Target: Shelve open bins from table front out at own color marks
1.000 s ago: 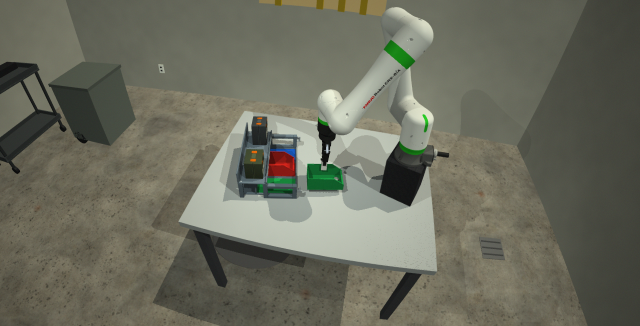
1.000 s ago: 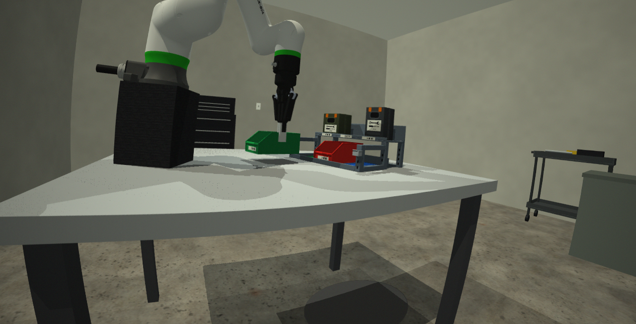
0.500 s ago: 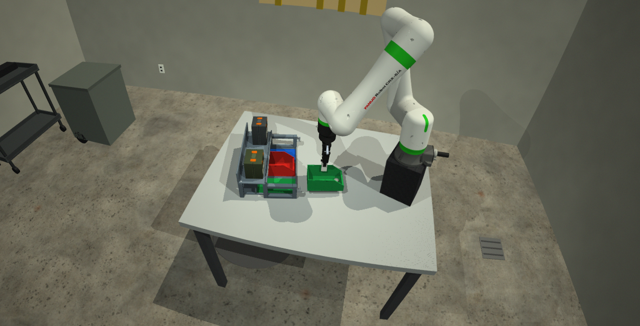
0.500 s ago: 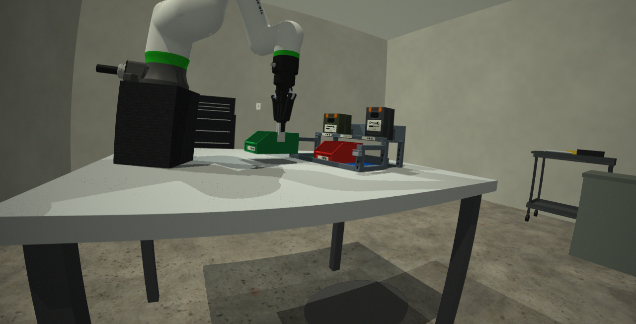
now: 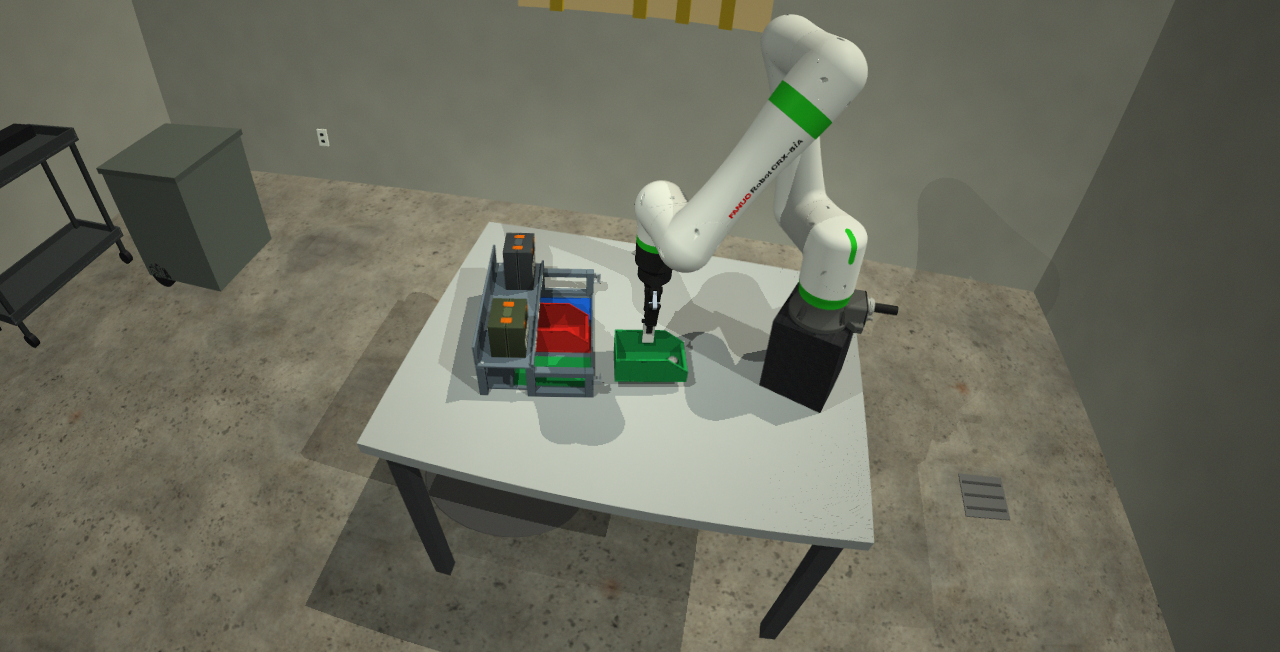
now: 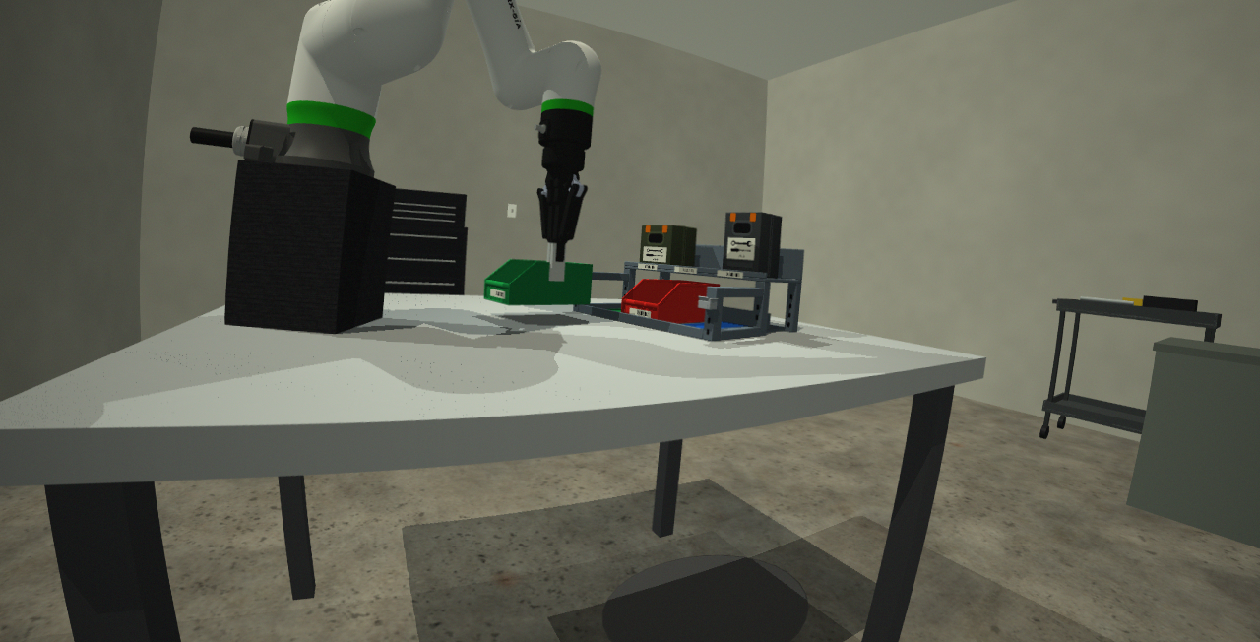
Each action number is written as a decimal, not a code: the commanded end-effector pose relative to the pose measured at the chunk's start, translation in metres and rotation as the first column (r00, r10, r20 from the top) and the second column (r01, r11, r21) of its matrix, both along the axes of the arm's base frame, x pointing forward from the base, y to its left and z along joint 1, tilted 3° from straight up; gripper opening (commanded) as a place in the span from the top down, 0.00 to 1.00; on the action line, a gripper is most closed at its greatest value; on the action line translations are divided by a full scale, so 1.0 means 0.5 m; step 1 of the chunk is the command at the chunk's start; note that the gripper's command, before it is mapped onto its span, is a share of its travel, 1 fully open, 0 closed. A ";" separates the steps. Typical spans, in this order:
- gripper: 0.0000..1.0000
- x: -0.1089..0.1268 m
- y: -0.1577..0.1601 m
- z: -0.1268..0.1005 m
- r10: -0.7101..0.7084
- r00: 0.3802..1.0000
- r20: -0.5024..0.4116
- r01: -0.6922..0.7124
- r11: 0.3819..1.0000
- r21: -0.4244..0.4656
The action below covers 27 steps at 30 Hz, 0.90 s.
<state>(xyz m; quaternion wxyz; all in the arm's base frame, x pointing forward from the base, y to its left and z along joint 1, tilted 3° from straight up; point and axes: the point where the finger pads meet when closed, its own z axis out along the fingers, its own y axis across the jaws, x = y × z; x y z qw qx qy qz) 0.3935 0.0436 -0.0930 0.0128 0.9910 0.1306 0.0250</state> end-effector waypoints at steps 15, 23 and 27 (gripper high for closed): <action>1.00 0.021 0.006 0.001 0.000 1.000 0.000 0.000 1.000 0.000; 1.00 0.049 0.013 0.003 0.000 1.000 0.000 0.000 1.000 0.000; 1.00 0.065 0.018 0.003 0.000 1.000 0.000 0.000 1.000 0.000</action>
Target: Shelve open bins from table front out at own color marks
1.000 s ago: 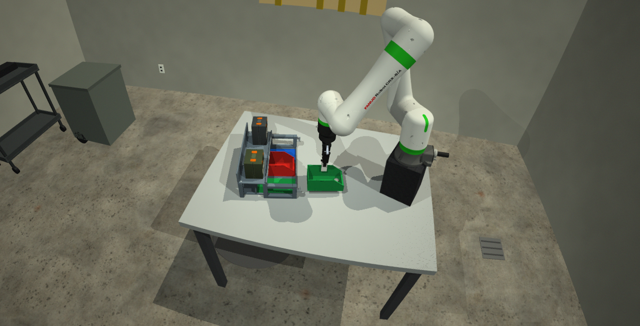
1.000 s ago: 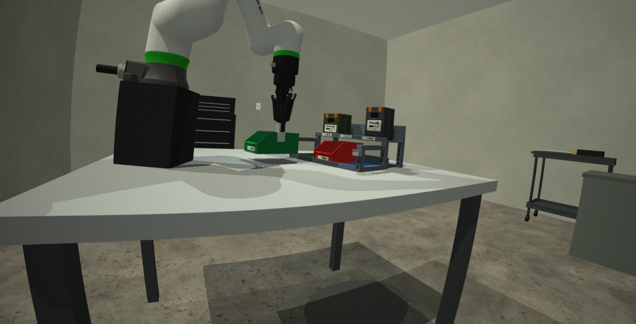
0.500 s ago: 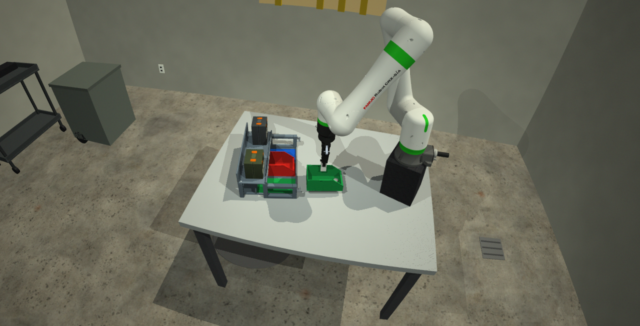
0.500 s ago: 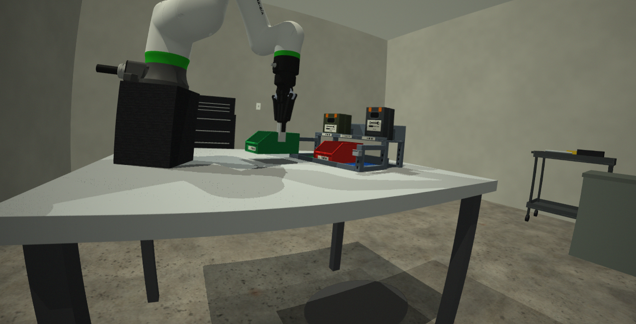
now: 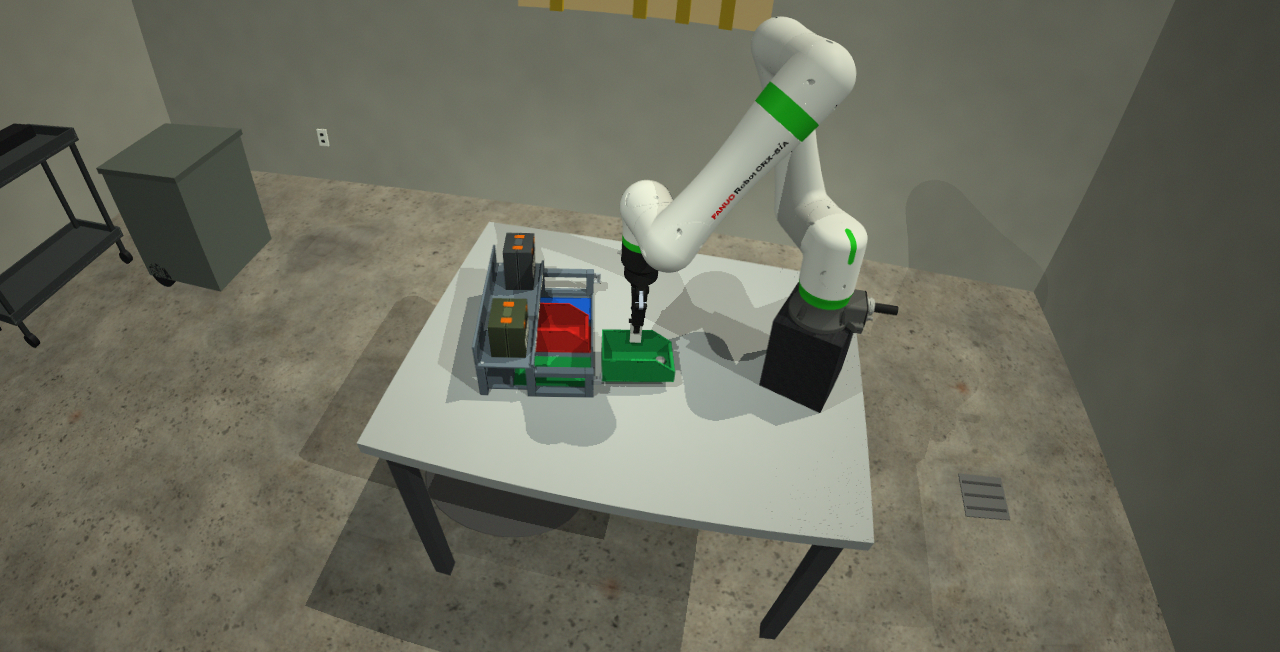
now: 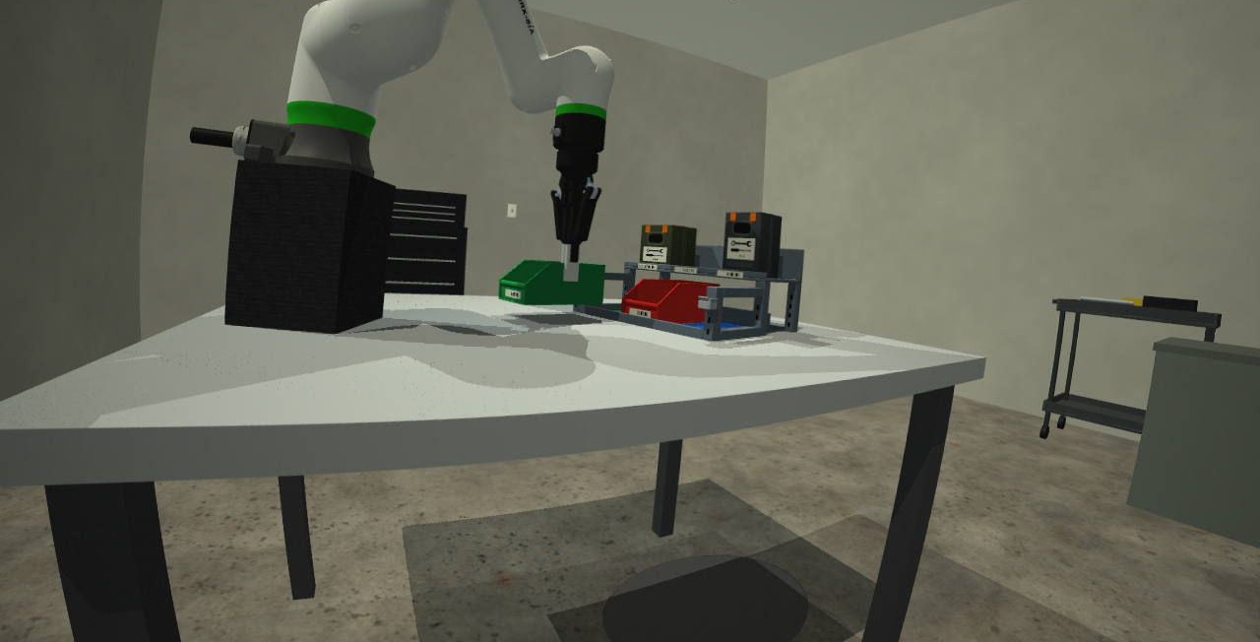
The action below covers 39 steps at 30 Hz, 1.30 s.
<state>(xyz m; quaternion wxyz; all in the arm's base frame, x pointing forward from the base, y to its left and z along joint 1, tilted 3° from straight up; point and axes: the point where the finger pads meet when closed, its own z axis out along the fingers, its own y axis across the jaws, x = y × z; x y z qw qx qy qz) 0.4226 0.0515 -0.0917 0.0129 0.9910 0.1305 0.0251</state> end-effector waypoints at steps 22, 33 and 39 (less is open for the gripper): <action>1.00 0.019 0.005 0.001 0.000 1.000 0.000 0.000 1.000 0.000; 1.00 0.021 0.006 0.002 -0.001 1.000 -0.015 0.001 1.000 -0.004; 1.00 0.024 0.006 0.006 -0.002 0.999 -0.049 0.001 1.000 -0.013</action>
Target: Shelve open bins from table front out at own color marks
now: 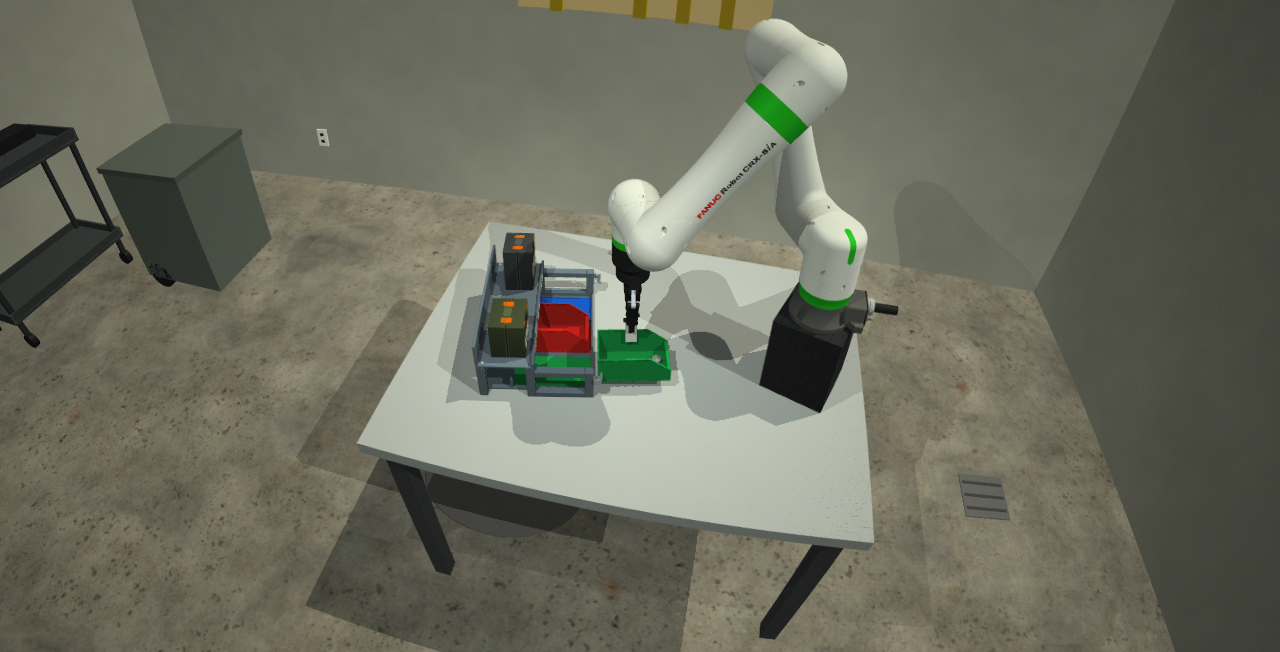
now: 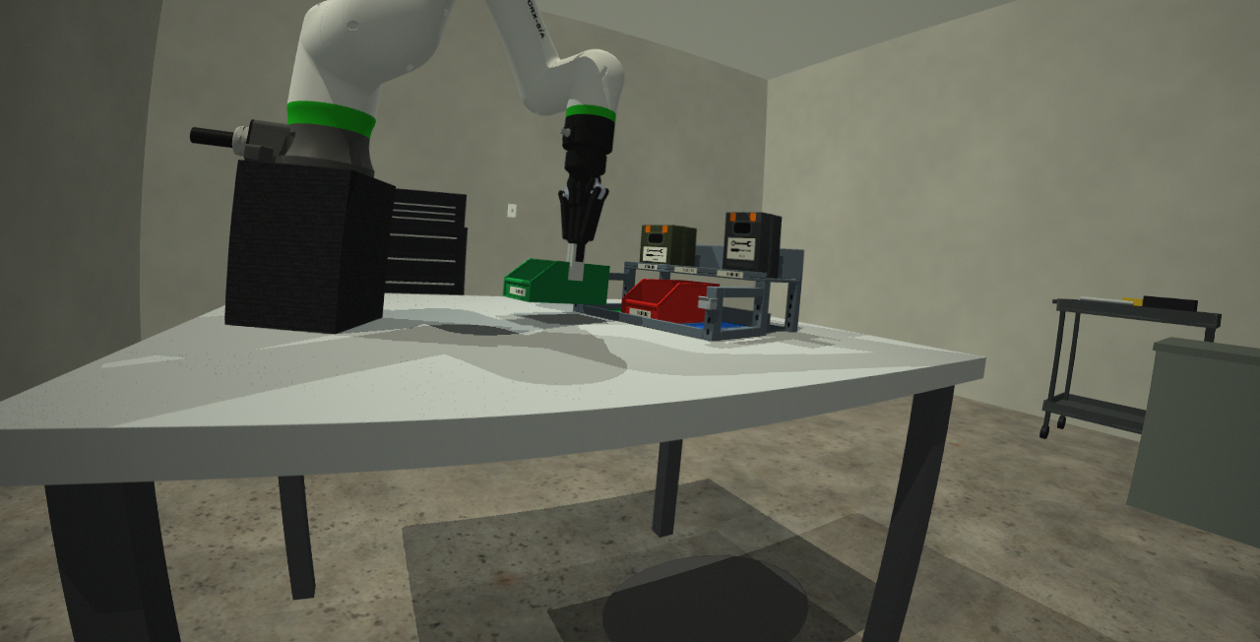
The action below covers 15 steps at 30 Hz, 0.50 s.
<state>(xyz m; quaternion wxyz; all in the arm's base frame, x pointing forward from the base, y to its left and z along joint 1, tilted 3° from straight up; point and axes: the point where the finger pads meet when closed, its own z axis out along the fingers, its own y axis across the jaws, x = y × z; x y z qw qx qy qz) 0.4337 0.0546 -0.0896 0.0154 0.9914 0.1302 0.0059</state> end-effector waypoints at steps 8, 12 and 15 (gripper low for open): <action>1.00 0.006 0.002 0.006 -0.002 0.998 -0.060 0.001 1.000 -0.015; 1.00 0.009 0.002 0.009 -0.004 0.996 -0.093 0.002 1.000 -0.024; 1.00 0.011 0.003 0.011 -0.005 0.993 -0.115 0.002 1.000 -0.030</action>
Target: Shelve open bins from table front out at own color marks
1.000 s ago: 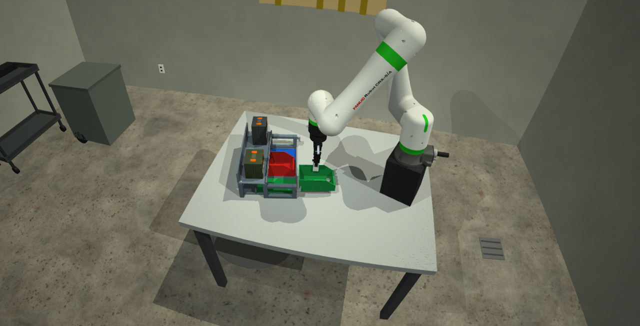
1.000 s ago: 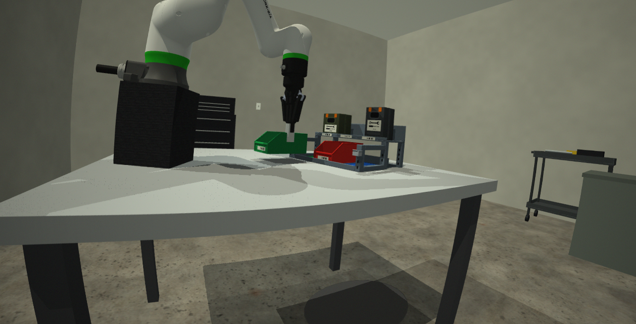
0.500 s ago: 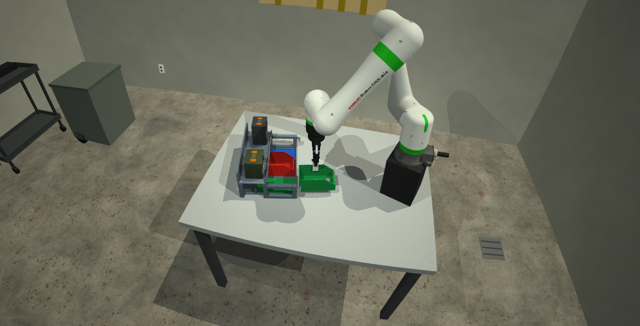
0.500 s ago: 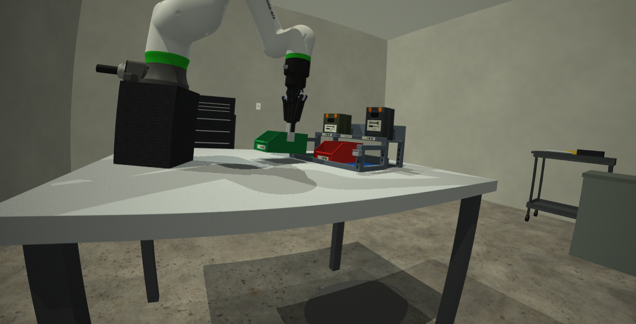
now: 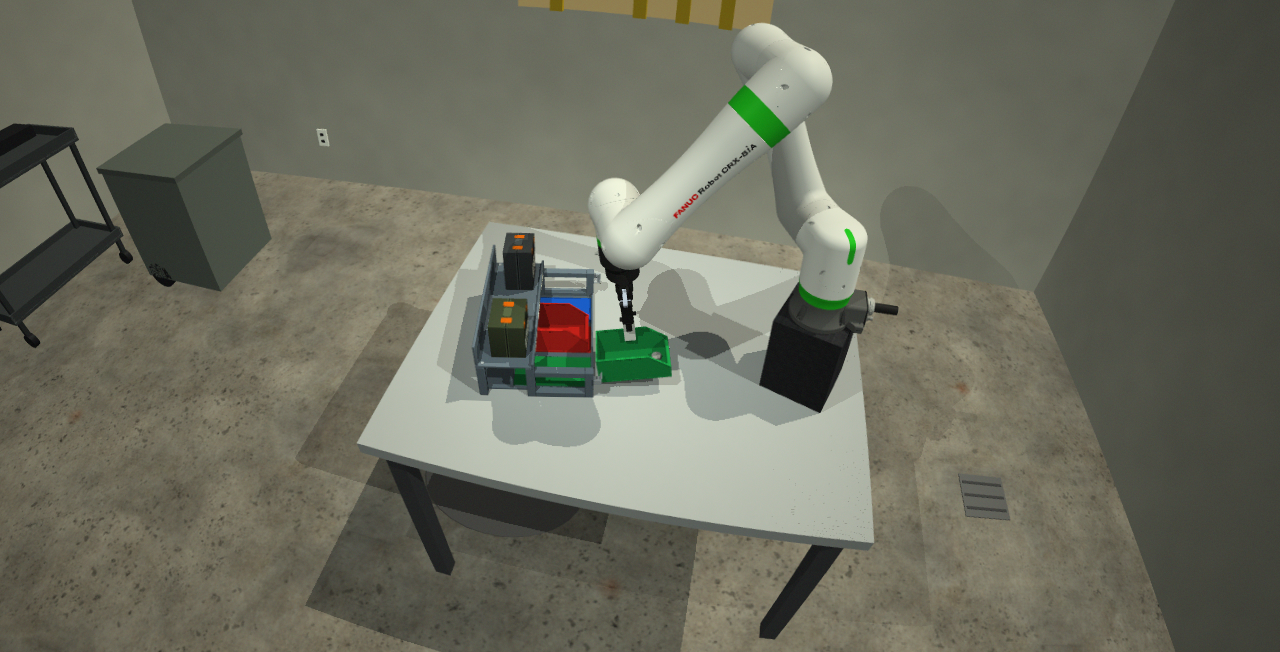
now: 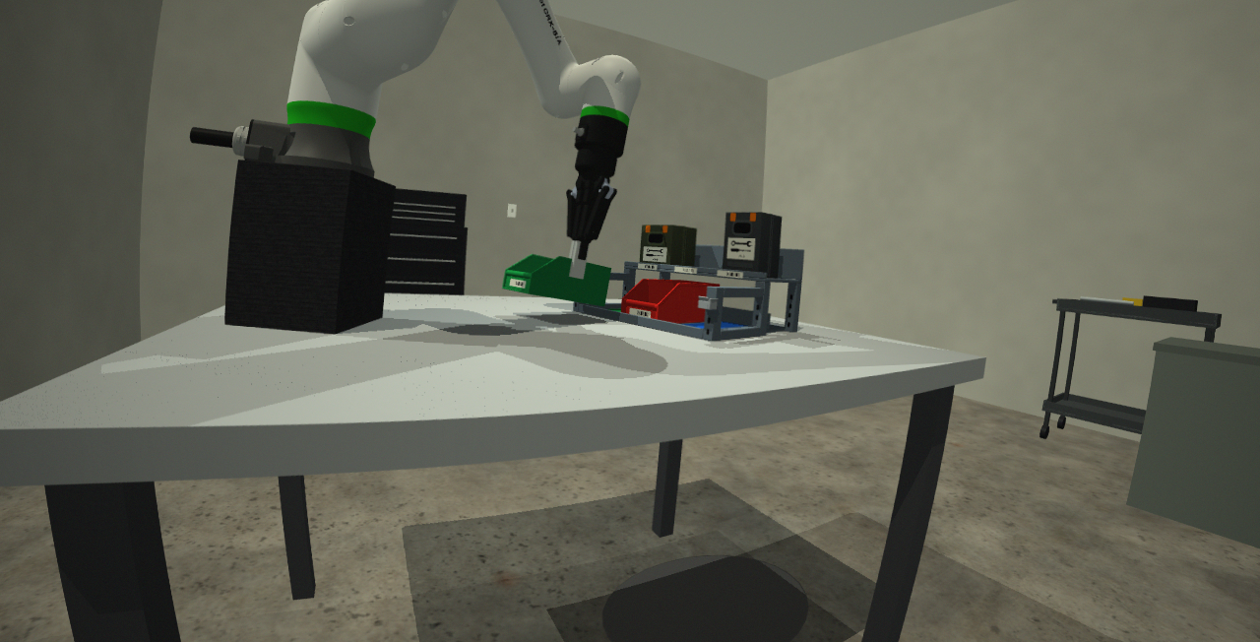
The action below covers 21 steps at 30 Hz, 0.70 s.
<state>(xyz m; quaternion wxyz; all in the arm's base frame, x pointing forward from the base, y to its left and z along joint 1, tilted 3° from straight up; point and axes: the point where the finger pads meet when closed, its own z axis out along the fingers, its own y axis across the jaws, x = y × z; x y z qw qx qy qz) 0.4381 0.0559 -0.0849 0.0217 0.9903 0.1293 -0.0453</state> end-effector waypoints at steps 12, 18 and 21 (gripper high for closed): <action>1.00 0.005 0.001 0.005 -0.002 0.998 -0.057 0.001 1.000 -0.015; 1.00 0.006 0.001 0.006 -0.002 0.998 -0.059 0.002 1.000 -0.015; 1.00 0.006 0.001 0.006 -0.002 0.998 -0.059 0.002 1.000 -0.015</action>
